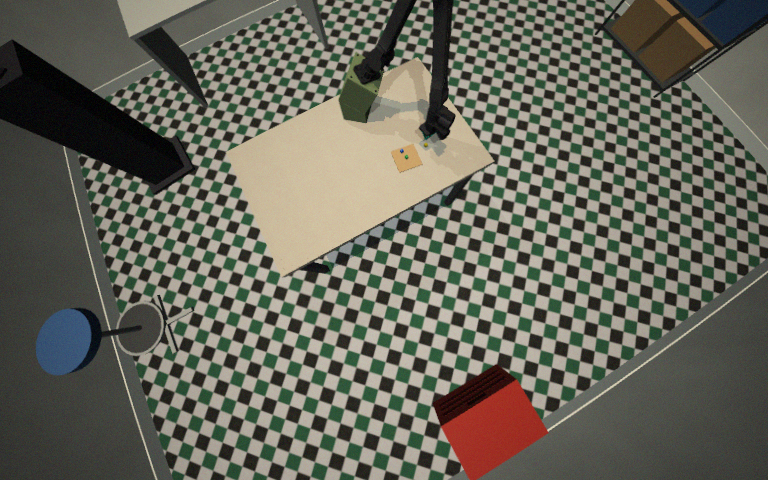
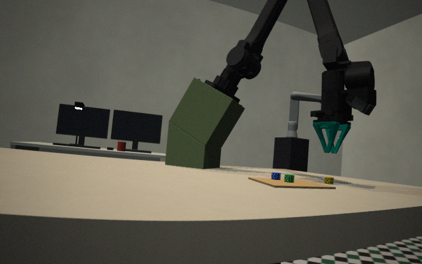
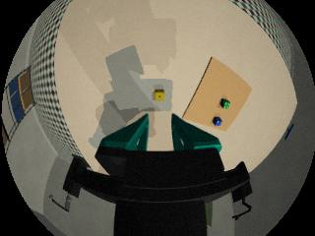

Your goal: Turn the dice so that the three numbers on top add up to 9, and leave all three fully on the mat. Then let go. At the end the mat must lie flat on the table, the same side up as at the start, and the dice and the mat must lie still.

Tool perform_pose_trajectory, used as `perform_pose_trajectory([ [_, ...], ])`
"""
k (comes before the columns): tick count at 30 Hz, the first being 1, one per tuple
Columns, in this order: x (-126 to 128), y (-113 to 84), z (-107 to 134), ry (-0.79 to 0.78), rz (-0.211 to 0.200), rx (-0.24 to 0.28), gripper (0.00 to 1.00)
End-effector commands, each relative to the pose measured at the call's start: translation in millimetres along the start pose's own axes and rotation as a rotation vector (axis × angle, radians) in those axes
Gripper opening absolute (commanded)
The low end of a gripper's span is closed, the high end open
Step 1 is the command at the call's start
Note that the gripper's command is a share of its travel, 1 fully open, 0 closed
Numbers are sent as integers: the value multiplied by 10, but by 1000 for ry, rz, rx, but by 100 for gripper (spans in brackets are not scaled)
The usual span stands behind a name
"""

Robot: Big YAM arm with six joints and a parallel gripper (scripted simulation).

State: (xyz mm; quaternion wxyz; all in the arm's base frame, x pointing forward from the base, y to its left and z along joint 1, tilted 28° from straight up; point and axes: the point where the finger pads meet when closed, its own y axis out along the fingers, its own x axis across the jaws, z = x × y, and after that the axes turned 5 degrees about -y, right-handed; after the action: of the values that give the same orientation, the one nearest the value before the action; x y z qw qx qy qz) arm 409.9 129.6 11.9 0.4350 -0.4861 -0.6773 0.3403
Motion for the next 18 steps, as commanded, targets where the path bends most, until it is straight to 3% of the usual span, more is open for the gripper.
perform_pose_trajectory([
  [1, 22, -77, -180, 9, -3, -45, 30],
  [18, 30, 22, -146, 7, -3, -30, 30],
])
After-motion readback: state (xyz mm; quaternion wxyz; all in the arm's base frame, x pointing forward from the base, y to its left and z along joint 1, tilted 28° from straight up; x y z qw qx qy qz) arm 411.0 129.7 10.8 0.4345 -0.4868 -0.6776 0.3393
